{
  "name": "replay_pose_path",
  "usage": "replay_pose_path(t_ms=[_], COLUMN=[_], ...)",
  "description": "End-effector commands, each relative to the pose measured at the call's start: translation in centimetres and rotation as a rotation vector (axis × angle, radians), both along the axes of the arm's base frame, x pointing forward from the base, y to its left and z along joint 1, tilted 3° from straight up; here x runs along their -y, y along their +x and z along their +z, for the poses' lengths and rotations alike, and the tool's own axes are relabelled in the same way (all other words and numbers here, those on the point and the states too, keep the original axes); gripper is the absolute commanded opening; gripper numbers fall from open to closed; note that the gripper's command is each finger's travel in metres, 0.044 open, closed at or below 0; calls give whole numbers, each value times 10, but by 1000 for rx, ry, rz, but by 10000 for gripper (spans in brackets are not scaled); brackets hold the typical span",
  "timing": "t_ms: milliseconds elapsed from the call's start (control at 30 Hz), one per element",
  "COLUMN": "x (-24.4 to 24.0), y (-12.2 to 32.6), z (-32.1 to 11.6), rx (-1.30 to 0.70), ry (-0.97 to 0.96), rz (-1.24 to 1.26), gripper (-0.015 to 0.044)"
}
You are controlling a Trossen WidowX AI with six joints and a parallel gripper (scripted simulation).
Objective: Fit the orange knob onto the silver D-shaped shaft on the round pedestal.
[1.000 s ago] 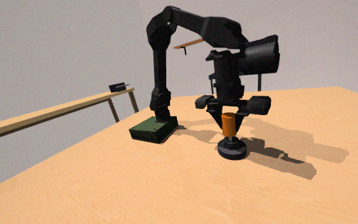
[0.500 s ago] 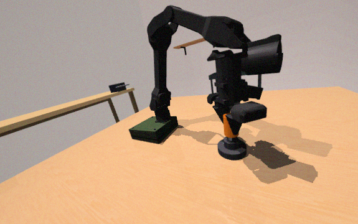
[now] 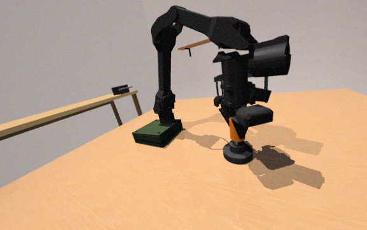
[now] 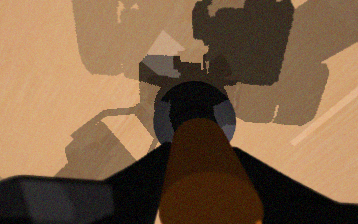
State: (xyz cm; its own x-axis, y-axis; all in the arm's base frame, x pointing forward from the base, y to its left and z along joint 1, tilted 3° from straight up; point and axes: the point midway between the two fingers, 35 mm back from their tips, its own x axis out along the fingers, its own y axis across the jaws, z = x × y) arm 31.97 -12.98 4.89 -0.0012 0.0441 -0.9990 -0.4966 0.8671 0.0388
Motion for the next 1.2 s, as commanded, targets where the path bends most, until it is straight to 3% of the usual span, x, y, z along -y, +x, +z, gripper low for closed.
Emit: replay_pose_path(t_ms=[0,733,967,1167], x=[0,-2,-1,1], y=[-1,-4,-3,1], z=[2,2,4,2], rx=[3,2,-6,-6], ry=[-5,-5,-5,-5], rz=[-4,-4,-203,-213], gripper=[0,0,0,0])
